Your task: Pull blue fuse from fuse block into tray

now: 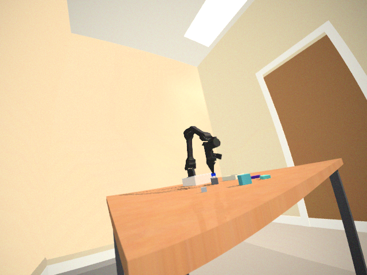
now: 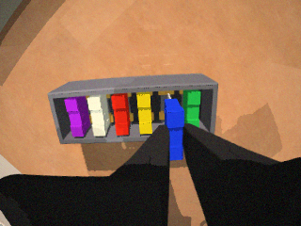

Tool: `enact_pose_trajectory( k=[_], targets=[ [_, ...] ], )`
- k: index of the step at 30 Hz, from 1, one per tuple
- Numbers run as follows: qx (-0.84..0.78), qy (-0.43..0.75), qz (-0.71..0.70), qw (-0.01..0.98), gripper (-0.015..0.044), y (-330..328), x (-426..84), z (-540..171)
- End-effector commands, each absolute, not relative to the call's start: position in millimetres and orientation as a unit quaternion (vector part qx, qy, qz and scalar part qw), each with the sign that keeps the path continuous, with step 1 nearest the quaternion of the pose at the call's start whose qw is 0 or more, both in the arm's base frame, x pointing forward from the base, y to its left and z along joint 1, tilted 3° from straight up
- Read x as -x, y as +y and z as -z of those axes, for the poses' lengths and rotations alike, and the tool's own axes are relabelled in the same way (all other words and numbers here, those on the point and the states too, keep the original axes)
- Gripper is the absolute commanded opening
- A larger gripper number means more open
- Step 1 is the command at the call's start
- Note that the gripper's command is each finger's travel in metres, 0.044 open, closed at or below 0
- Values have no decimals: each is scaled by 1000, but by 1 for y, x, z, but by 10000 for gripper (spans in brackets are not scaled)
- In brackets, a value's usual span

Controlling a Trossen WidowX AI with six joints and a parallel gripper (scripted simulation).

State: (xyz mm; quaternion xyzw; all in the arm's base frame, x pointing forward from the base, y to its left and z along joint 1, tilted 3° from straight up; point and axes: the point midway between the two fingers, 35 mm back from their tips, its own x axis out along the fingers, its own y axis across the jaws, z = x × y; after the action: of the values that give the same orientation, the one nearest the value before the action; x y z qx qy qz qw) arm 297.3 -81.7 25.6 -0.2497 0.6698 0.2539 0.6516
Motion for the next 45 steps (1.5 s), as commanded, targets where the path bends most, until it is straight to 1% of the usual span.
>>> enact_pose_trajectory(
  k=[1,24,45],
  targets=[
    [251,670,-253,651,0,-82,-297,-28],
    [252,670,-253,651,0,-79,-299,-53],
    [249,668,-255,654,0,35,-323,-53]
  ],
)
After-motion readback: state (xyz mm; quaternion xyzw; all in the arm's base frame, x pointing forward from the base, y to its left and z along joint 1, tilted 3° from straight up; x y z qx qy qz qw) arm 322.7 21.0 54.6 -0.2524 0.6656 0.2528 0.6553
